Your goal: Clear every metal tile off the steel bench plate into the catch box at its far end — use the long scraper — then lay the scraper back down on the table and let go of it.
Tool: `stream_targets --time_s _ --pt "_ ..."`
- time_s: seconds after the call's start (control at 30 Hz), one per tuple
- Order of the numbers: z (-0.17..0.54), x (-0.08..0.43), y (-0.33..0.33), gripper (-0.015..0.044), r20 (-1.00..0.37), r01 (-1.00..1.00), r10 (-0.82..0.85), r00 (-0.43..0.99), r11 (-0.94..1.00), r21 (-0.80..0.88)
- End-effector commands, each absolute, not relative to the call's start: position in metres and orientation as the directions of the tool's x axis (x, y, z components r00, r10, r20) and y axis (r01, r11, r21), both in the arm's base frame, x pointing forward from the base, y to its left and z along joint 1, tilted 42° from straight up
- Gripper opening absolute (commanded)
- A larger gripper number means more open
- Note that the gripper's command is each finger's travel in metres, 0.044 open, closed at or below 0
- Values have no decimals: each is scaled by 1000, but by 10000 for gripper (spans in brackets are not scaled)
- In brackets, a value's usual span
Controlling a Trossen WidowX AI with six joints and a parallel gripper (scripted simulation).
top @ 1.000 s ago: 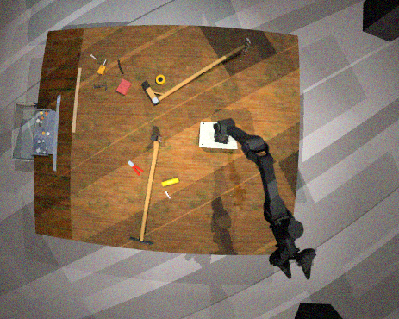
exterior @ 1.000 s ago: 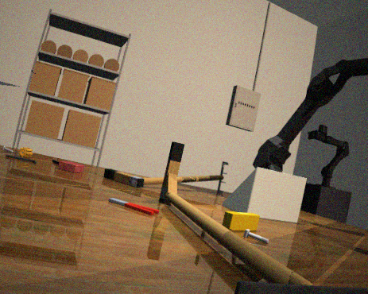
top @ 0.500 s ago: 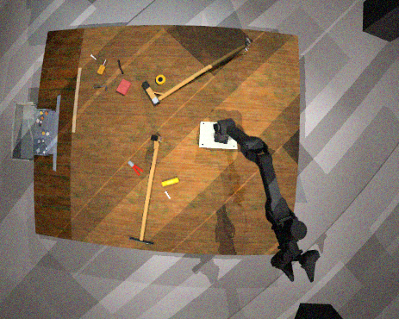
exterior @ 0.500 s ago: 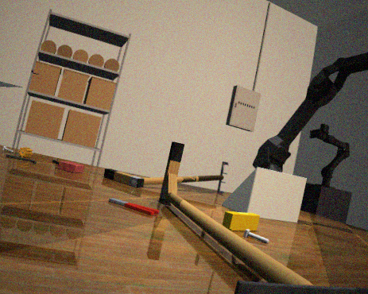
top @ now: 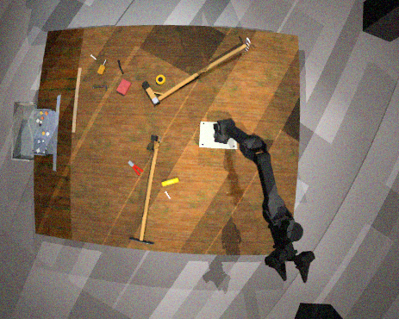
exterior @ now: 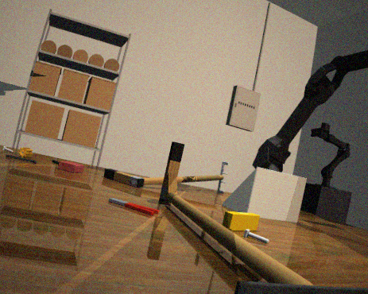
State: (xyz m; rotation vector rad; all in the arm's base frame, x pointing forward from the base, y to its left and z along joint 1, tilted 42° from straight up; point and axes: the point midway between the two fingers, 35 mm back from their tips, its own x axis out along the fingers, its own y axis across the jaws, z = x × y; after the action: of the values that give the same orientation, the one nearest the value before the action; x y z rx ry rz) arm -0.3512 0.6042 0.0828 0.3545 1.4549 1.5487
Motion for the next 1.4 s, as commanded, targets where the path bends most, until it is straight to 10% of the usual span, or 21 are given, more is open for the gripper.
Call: stream_targets --time_s 0.0,1.37 --pt "91 -329 607 440 -403 -477 791 -461 162 864" --pt "121 -113 549 440 -680 -888 731 52 346 304"
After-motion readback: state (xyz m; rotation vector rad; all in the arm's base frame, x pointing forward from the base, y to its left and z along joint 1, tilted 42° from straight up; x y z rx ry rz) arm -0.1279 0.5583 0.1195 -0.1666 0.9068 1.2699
